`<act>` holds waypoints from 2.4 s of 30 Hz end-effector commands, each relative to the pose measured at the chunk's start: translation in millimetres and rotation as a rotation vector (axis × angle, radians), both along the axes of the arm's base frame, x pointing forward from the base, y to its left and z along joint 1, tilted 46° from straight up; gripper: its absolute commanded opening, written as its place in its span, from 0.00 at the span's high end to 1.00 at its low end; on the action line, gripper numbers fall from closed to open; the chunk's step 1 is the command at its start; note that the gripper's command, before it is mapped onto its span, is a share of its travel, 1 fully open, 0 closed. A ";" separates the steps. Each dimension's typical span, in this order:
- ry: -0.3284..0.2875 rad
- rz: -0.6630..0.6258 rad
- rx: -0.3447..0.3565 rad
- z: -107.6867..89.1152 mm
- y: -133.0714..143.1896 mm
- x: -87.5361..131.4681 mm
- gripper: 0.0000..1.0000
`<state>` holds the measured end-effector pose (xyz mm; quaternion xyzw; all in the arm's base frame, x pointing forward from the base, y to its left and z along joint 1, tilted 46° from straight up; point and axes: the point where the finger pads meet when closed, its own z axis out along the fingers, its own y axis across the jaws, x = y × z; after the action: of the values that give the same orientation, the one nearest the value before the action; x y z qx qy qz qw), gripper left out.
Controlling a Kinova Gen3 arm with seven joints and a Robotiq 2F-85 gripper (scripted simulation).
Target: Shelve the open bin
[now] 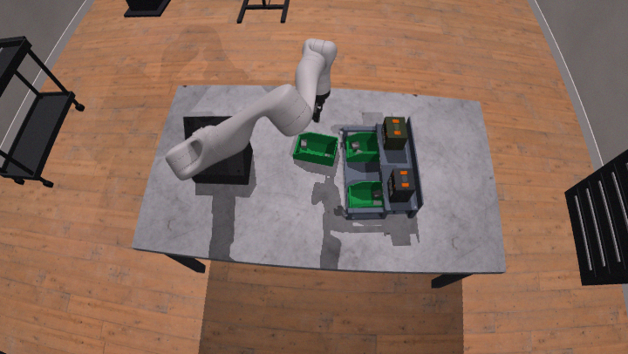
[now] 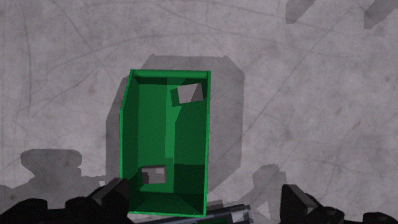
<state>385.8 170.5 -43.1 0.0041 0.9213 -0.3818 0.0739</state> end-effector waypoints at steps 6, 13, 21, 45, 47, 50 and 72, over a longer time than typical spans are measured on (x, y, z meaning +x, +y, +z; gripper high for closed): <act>-0.001 0.001 0.001 6.7 7.4 -1.2 0.00; -0.001 0.001 0.001 6.7 7.4 -1.2 0.00; -0.001 0.001 0.001 8.5 9.3 -1.6 0.00; -0.001 0.001 0.001 11.4 12.3 -2.1 0.00; -0.001 0.001 0.001 11.4 12.3 -2.1 0.00; -0.001 0.001 0.001 11.4 12.3 -2.1 0.00; -0.001 0.001 0.001 -10.9 -10.1 2.1 0.00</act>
<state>384.2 175.2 -39.2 0.0041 0.9215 -0.3815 0.0727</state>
